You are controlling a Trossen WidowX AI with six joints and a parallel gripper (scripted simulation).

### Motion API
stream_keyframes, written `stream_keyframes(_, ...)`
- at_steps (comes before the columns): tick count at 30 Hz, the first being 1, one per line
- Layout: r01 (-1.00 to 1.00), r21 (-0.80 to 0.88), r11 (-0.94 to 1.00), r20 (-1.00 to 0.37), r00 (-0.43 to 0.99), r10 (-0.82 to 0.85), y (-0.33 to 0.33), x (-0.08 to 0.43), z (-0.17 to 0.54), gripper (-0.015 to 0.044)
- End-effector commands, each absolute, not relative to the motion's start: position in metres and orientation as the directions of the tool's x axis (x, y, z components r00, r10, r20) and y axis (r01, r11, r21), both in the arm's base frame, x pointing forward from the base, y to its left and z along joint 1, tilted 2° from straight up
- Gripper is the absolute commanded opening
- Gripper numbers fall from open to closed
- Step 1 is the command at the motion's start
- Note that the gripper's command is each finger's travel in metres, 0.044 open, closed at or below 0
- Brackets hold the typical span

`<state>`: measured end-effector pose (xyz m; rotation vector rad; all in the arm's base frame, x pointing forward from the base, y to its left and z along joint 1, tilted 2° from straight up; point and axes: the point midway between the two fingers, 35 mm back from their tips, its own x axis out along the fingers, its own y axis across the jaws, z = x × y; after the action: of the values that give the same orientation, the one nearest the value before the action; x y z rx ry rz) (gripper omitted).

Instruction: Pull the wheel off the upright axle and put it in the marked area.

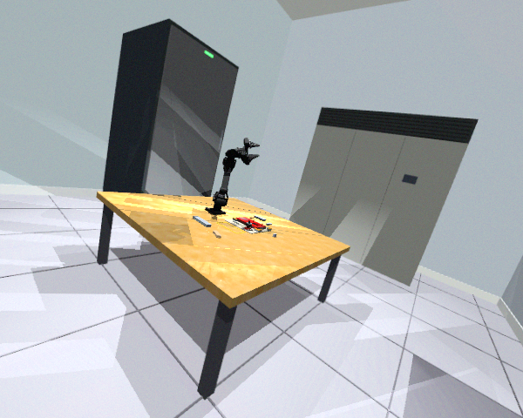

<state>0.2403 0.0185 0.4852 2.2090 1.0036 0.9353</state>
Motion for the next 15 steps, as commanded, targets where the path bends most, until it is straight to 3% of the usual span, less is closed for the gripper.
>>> stream_keyframes(1,0.414,0.700,-0.582,0.371,0.485,0.792,0.018,0.239,0.487,0.0374)
stream_keyframes(4,0.278,0.758,-0.590,0.407,0.506,0.761,0.011,0.219,0.504,0.0300)
stream_keyframes(10,-0.074,0.852,-0.518,0.474,0.528,0.704,0.012,0.165,0.540,0.0300)
stream_keyframes(15,-0.345,0.870,-0.351,0.490,0.531,0.692,0.035,0.124,0.560,0.0300)
